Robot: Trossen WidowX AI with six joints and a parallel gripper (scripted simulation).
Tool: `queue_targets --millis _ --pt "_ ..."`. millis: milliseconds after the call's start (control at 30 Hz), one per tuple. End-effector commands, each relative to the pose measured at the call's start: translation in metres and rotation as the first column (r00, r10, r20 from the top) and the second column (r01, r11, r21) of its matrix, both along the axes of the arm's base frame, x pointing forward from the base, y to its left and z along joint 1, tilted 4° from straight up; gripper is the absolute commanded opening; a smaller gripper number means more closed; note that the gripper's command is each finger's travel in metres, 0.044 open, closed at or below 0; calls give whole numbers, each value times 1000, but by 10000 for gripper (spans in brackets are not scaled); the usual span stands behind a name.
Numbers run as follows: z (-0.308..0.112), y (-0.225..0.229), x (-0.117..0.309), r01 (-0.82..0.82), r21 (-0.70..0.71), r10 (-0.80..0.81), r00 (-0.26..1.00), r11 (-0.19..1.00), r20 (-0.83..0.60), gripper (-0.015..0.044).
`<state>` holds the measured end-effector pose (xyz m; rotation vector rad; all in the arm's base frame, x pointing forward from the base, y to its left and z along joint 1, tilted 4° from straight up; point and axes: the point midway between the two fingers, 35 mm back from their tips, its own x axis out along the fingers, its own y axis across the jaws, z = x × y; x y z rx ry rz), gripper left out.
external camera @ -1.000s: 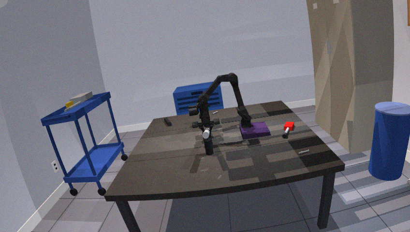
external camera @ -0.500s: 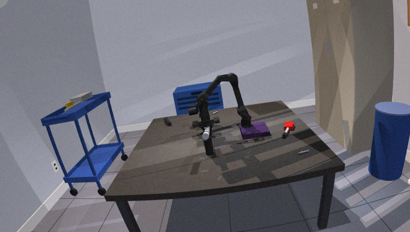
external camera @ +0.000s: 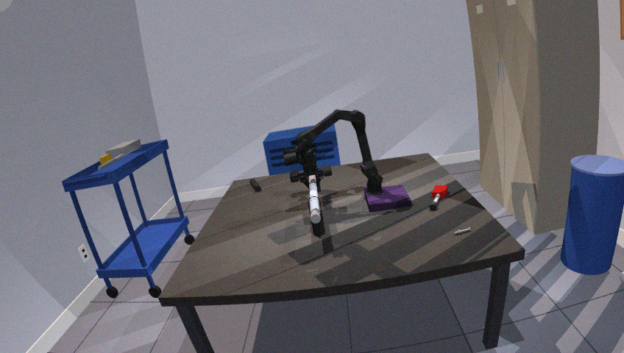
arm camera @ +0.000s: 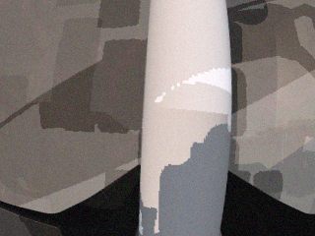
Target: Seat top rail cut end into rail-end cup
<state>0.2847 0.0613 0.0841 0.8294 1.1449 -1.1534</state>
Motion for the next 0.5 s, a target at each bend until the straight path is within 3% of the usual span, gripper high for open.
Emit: queue_targets --millis 0,467 --pt "10 -5 2 2 -27 -1 1000 1000 23 0" --pt "4 -2 0 2 -12 -2 1000 1000 4 0"
